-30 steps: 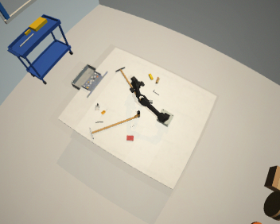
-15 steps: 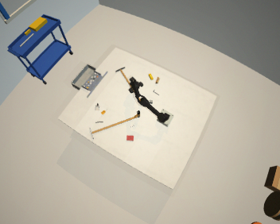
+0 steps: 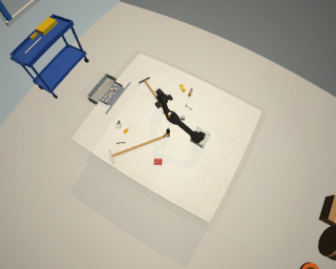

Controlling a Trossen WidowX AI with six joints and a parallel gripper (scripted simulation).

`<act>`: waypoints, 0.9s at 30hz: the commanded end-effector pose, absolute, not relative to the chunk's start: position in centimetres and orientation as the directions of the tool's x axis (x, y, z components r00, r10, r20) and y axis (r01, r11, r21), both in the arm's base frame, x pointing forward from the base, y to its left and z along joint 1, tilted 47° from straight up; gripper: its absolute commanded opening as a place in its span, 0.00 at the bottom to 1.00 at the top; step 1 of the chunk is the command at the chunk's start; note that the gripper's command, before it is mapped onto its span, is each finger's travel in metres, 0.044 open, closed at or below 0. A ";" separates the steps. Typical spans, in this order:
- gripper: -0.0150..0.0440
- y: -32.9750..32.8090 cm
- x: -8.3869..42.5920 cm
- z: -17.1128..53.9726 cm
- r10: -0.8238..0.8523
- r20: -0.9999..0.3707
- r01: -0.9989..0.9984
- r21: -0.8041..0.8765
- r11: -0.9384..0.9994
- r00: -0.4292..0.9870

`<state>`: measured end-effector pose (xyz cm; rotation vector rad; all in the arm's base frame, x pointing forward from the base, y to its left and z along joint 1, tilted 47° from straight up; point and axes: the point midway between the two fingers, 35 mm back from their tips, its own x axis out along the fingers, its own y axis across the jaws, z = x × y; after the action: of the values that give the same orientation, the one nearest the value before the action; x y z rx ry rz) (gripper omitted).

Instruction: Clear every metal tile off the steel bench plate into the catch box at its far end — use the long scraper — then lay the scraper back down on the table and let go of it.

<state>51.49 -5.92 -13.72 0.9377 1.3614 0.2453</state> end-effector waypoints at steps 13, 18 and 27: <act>0.25 -4.8 52.8 -12.0 0.649 -0.717 0.343 0.694 0.632 0.255; 0.25 -4.5 53.0 -11.7 0.649 -0.717 0.343 0.695 0.632 0.255; 0.25 -3.9 53.4 -11.1 0.649 -0.716 0.343 0.695 0.632 0.256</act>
<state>52.70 -4.57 -11.97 0.9394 1.3585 0.2430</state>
